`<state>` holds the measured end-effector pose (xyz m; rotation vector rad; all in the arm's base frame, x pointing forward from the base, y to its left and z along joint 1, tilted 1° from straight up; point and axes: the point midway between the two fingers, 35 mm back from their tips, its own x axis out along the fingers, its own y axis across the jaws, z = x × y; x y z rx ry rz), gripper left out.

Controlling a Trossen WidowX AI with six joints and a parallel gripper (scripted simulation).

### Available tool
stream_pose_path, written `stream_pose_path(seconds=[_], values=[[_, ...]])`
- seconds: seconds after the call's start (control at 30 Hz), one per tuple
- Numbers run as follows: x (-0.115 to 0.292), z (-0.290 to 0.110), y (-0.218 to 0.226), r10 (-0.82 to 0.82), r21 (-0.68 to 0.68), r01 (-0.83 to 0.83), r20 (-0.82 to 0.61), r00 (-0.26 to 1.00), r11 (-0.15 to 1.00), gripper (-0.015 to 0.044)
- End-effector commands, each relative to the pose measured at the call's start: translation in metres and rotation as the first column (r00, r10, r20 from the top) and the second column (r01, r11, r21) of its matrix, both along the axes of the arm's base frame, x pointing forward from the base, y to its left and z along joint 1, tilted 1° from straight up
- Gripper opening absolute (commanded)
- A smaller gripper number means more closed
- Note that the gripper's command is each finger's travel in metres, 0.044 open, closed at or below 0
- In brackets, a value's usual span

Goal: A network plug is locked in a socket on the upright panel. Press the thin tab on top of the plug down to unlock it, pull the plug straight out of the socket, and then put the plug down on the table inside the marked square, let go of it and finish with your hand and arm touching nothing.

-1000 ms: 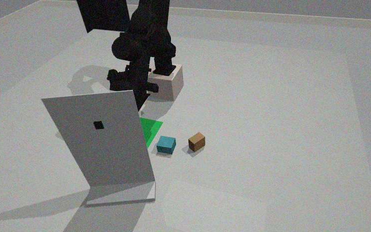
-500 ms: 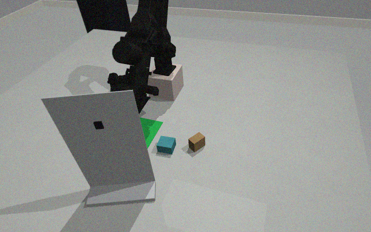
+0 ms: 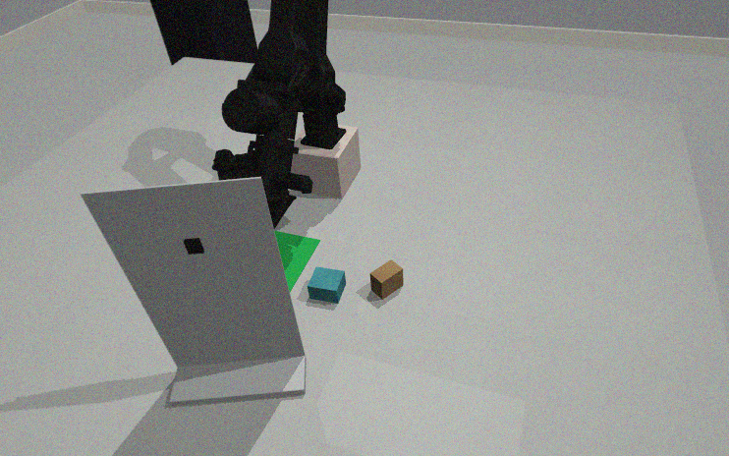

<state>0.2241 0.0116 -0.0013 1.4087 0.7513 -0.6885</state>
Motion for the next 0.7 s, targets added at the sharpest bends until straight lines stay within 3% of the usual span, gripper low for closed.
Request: stream_pose_path(seconds=[0.0, 0.67], values=[[-0.001, -0.004, -0.001, -0.004, -0.003, 0.004, -0.001, 1.0, 1.0, 0.0], [-0.001, -0.017, -0.001, -0.004, -0.003, 0.004, -0.002, 1.0, 1.0, 0.0]])
